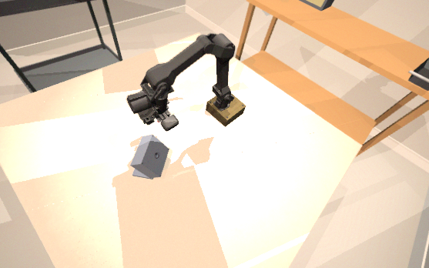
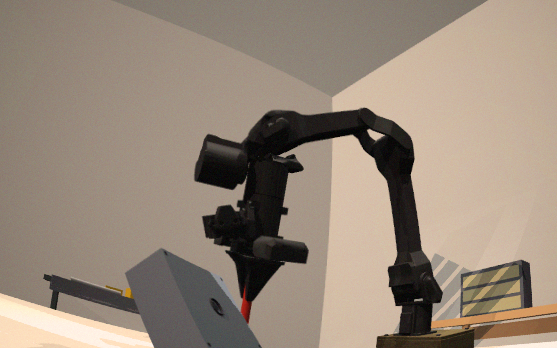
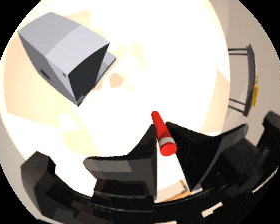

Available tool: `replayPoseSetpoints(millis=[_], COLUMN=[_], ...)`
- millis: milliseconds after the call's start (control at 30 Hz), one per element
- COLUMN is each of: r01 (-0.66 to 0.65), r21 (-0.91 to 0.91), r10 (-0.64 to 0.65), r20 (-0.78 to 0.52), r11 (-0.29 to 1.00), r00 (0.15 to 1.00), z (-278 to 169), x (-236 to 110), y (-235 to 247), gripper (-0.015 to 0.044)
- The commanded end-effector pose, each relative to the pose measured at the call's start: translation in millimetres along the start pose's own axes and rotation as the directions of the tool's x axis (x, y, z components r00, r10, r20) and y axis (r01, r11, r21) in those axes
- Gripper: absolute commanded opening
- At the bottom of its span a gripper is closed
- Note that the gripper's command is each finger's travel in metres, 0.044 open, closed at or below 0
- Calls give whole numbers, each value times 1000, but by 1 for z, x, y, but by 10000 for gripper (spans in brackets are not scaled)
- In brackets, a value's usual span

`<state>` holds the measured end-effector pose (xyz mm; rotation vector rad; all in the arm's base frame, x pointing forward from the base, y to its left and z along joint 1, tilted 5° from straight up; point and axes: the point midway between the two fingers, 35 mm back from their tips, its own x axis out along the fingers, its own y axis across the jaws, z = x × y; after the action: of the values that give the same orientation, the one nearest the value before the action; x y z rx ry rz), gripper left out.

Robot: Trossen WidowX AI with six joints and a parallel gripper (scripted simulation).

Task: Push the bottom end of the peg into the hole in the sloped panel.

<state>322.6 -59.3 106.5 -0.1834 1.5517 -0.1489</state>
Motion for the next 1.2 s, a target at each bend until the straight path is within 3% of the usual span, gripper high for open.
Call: replayPoseSetpoints(millis=[0,1167], r01=[20,163], r21=[-41,-306], r10=[-20,-157], r20=[-2,42], r11=[999,938], r00=[1000,987], z=[1,13], x=[-1,-13], y=[4,39], gripper=[0,0])
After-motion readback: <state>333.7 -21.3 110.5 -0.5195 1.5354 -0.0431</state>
